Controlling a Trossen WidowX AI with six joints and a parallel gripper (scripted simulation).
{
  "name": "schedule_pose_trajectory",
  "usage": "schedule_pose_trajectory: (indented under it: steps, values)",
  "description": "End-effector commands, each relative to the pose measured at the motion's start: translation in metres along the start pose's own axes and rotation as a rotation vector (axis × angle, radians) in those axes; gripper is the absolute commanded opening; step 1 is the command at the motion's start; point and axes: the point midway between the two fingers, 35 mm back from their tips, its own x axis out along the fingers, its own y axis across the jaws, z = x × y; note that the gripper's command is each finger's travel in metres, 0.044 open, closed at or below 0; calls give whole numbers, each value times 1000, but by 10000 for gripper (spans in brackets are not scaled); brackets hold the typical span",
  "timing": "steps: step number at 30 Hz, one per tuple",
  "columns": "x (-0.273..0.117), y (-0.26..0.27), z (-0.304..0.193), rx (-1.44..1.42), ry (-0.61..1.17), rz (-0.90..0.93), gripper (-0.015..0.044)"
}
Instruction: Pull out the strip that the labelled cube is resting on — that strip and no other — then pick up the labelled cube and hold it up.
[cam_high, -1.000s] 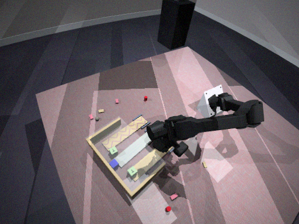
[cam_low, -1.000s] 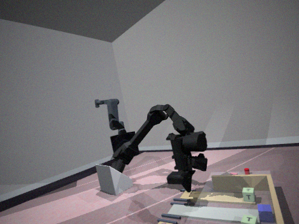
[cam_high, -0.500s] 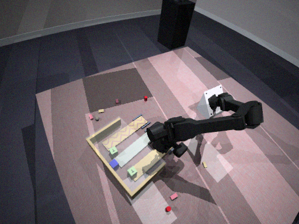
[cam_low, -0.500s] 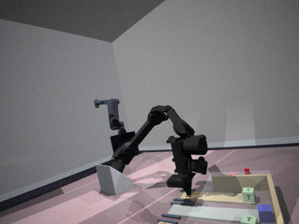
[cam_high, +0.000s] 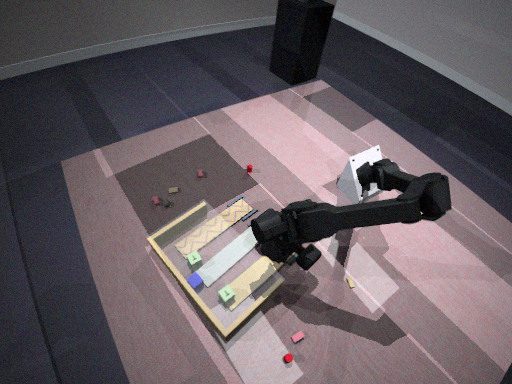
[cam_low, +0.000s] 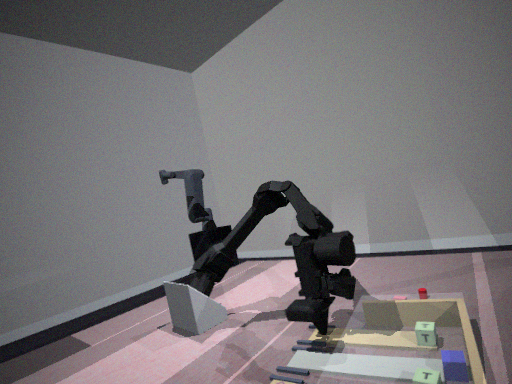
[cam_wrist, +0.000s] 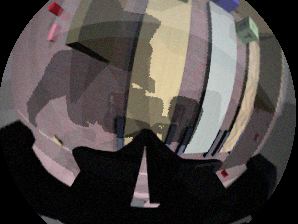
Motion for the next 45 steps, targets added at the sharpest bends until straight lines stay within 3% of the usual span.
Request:
schedule_pose_trajectory:
  steps: [1, 45]
  values:
    - [1, 0, 0, 5, -1, 5, 0]
    - [4, -1, -22, 6, 0, 5, 0]
